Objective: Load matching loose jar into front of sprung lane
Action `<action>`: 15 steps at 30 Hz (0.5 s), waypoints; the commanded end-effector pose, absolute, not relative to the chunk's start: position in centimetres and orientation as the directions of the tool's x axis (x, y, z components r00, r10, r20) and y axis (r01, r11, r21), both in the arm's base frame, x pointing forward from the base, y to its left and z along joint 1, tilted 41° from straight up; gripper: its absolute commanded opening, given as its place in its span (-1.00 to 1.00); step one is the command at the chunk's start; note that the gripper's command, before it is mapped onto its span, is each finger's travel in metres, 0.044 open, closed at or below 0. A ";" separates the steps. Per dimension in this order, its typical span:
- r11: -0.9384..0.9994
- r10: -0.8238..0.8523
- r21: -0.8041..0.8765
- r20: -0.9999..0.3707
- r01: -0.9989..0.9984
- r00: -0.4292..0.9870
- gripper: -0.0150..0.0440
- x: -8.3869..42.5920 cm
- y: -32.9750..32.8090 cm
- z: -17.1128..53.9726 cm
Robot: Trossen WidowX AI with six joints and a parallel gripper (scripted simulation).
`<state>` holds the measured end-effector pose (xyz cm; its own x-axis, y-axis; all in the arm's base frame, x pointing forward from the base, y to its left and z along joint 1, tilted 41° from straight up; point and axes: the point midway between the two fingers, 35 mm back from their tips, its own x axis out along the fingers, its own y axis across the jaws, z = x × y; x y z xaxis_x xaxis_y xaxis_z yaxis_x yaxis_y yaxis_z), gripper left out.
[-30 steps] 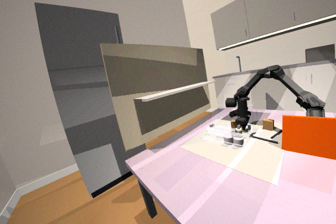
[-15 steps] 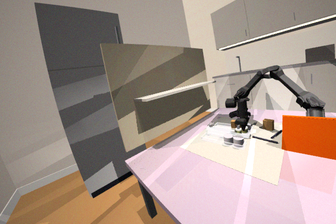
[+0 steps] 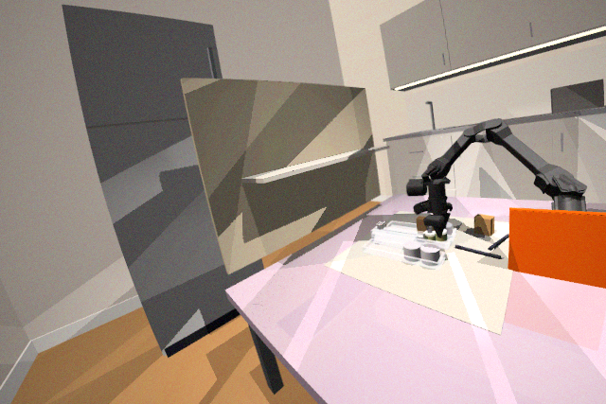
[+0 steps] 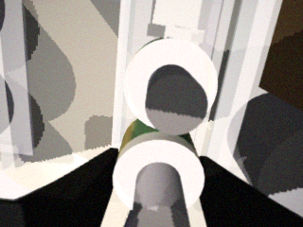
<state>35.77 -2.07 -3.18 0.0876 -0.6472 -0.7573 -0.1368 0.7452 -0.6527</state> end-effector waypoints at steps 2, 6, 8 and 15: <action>0.745 -0.647 -0.656 -0.754 -0.120 0.109 -0.49 36.4 -2.2 -3.2; 0.745 -0.647 -0.656 -0.754 -0.120 0.109 -0.49 36.4 -2.3 -3.3; 0.745 -0.647 -0.656 -0.754 -0.120 0.109 -0.49 36.4 -2.3 -3.4; 0.745 -0.647 -0.657 -0.754 -0.120 0.109 -0.49 36.3 -2.5 -3.6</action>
